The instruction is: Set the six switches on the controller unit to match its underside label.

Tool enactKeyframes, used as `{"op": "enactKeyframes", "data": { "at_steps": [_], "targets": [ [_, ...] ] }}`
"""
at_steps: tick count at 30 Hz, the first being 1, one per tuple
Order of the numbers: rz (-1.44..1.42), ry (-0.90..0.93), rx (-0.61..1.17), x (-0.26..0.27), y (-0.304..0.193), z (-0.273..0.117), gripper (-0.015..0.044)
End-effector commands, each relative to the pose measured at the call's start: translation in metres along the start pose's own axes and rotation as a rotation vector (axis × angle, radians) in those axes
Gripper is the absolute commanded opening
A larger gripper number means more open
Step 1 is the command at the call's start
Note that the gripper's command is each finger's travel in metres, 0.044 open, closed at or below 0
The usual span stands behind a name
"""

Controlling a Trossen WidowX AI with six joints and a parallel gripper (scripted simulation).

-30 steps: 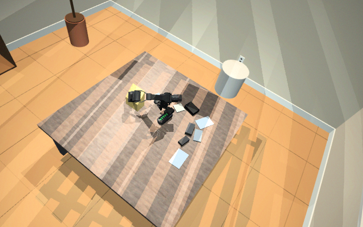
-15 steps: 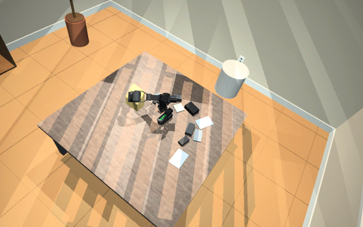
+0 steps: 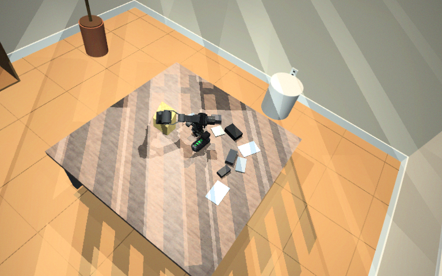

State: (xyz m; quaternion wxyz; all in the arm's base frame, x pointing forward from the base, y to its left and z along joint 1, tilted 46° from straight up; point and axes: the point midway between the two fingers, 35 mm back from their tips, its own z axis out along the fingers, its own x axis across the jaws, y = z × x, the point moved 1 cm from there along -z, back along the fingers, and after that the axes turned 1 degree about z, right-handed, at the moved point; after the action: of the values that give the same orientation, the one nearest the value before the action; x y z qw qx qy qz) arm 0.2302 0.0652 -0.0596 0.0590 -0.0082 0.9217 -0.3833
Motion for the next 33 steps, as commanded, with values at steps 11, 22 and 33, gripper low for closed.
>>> {"op": "enactKeyframes", "data": {
  "at_steps": [11,22,33],
  "targets": [
    [0.002,-0.001,-0.004,0.000,0.001,-0.050,0.0289],
    [0.002,-0.001,-0.004,0.000,0.001,-0.050,0.0000],
    [0.002,-0.001,-0.004,0.000,0.001,-0.050,0.0000]
  ]
}}
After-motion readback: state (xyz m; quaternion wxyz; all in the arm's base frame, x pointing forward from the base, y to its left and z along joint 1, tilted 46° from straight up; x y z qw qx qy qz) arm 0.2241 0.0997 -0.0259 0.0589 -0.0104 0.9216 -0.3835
